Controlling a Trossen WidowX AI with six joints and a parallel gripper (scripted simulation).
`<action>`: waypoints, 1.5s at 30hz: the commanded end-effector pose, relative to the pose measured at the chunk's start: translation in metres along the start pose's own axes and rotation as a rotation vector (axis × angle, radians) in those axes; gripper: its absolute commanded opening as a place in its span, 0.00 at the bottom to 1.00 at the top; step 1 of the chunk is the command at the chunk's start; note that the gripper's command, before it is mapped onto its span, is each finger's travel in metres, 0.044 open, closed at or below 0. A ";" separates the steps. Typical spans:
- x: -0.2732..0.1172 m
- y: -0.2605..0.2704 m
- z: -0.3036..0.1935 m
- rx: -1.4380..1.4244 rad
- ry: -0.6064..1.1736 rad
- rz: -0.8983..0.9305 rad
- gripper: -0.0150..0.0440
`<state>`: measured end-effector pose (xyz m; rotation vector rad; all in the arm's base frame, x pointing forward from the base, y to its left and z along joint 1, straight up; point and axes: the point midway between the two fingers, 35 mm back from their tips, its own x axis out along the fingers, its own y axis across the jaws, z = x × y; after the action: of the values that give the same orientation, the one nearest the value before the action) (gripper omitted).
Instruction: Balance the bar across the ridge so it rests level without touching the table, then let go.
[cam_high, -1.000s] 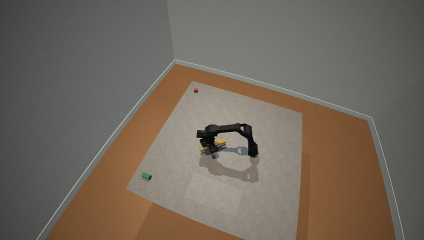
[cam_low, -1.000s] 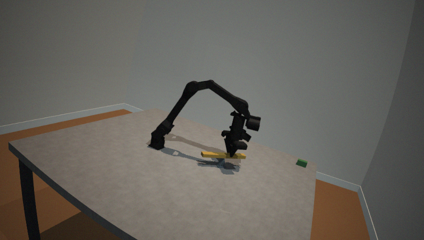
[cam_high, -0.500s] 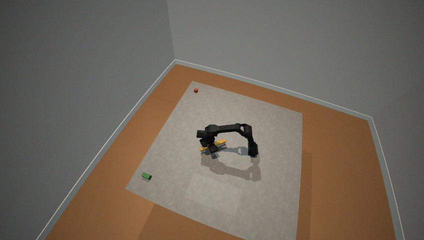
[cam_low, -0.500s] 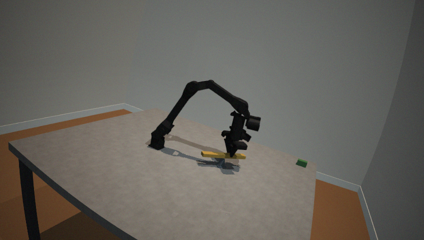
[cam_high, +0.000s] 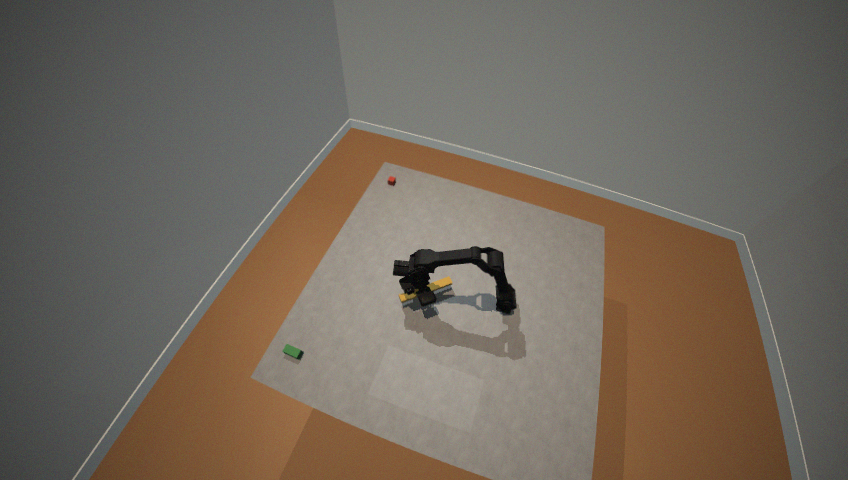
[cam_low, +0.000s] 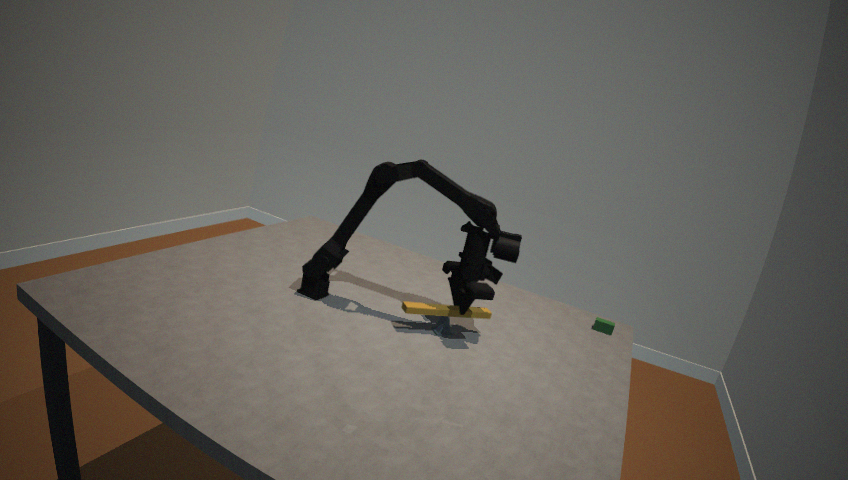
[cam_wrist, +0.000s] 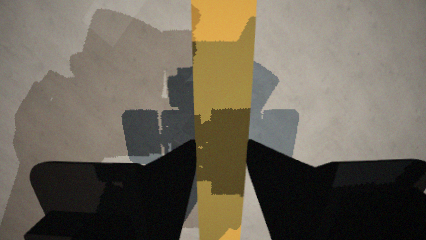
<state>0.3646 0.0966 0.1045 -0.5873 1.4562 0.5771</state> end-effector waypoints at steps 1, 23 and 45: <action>0.000 0.000 0.000 0.000 0.000 0.000 0.25; 0.000 0.000 0.000 0.000 0.000 0.000 0.25; 0.000 0.000 0.000 0.000 0.000 0.000 0.54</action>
<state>0.3647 0.0966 0.1045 -0.5872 1.4559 0.5770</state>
